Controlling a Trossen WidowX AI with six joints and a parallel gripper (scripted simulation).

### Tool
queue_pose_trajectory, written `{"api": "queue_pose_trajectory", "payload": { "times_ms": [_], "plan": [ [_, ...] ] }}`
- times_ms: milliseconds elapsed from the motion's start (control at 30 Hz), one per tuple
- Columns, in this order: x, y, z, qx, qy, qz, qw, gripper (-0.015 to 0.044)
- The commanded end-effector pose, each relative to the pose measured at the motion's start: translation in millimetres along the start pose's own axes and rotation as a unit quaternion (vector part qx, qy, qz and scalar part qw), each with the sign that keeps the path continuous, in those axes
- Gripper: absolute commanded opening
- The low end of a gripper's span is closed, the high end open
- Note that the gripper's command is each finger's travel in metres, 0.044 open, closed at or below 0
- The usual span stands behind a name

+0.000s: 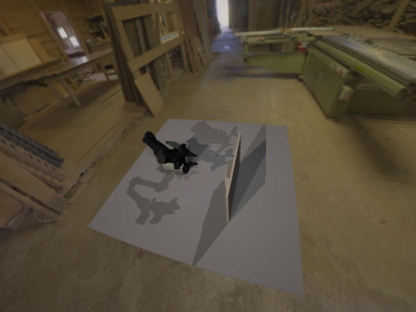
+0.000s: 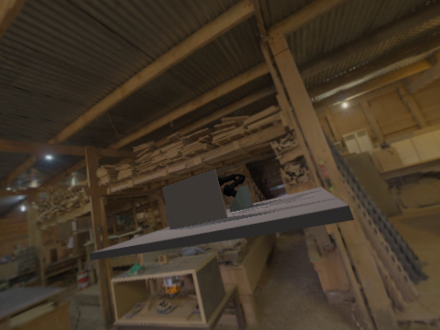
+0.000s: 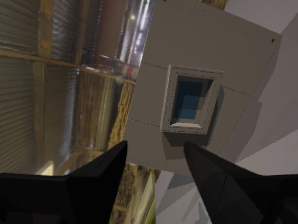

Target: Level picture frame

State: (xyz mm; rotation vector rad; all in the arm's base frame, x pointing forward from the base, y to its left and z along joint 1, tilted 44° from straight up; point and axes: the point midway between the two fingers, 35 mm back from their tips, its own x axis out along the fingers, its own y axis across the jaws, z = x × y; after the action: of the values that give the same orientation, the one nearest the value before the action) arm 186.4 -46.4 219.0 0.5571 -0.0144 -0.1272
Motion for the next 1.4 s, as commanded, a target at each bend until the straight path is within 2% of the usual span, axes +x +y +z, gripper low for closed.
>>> {"api": "queue_pose_trajectory", "payload": {
  "times_ms": [0,433,900,1367],
  "plan": [
    [-0.2,0.5,-0.7,-0.002,0.002,0.002,1.000,0.0260],
    [1.1,-0.5,0.4,0.000,0.000,0.000,1.000,0.0260],
    [71.8,-38.6,-5.4,0.030,-0.032,-0.015,0.999,0.0260],
    [74.8,-40.8,-4.7,0.032,-0.033,-0.016,0.999,0.0260]
  ]
}}
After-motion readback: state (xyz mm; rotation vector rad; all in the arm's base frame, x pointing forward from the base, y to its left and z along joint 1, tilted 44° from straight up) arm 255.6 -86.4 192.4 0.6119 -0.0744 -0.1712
